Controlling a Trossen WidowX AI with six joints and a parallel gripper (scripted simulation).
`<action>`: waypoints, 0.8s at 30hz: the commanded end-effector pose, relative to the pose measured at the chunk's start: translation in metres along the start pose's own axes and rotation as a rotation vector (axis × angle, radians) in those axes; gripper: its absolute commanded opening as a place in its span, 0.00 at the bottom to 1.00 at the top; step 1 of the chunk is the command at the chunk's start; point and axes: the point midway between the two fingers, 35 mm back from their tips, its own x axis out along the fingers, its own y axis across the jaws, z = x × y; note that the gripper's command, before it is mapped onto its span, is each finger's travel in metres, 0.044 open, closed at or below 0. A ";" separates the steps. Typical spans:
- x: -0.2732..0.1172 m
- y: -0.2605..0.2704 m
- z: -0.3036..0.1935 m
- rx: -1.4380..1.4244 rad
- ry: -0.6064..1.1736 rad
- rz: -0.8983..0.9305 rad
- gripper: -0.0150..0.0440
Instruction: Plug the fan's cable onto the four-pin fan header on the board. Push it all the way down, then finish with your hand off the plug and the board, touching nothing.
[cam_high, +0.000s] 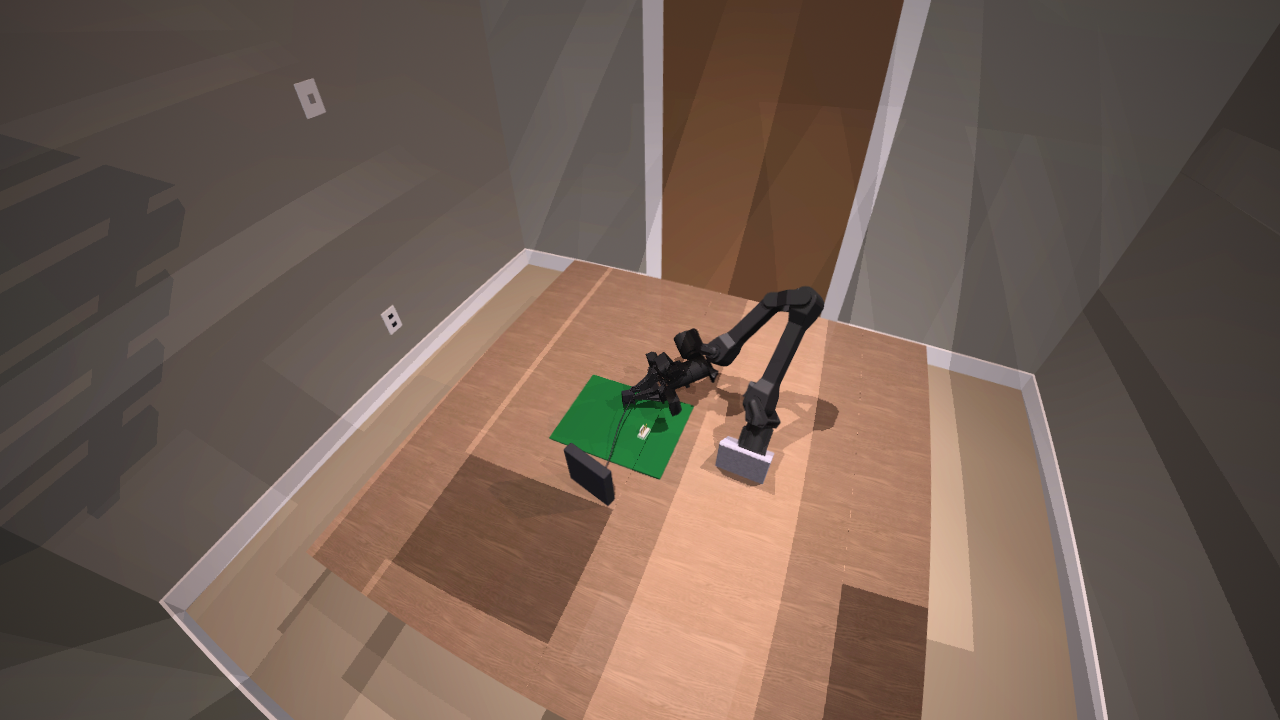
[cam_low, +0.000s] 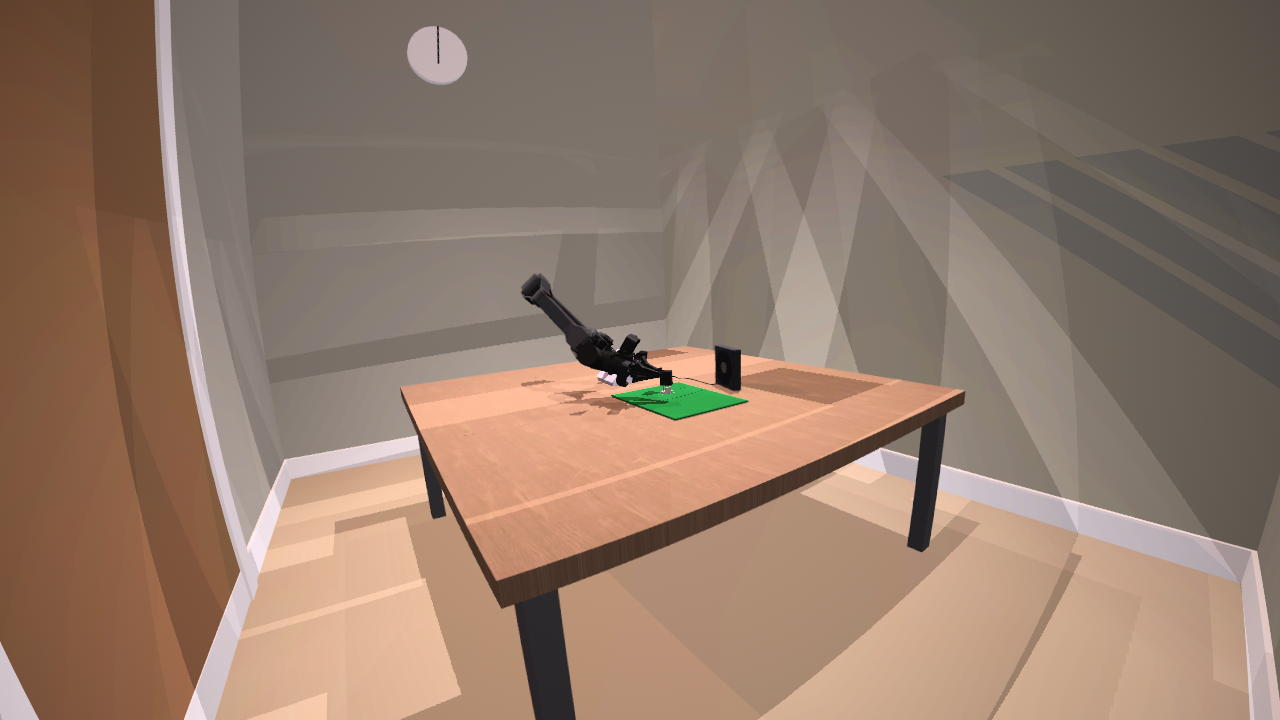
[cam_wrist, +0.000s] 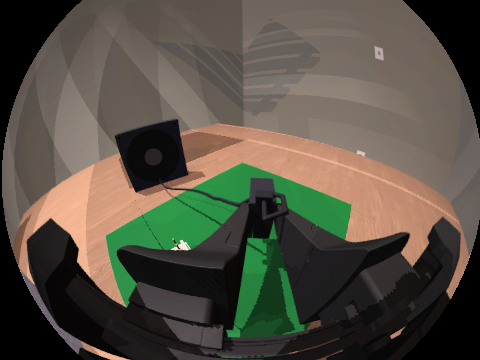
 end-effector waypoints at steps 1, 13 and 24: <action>0.001 0.001 -0.003 -0.005 -0.006 0.003 0.25; 0.003 0.001 -0.013 -0.005 -0.006 0.003 0.25; 0.005 0.000 -0.022 -0.005 -0.005 0.004 0.25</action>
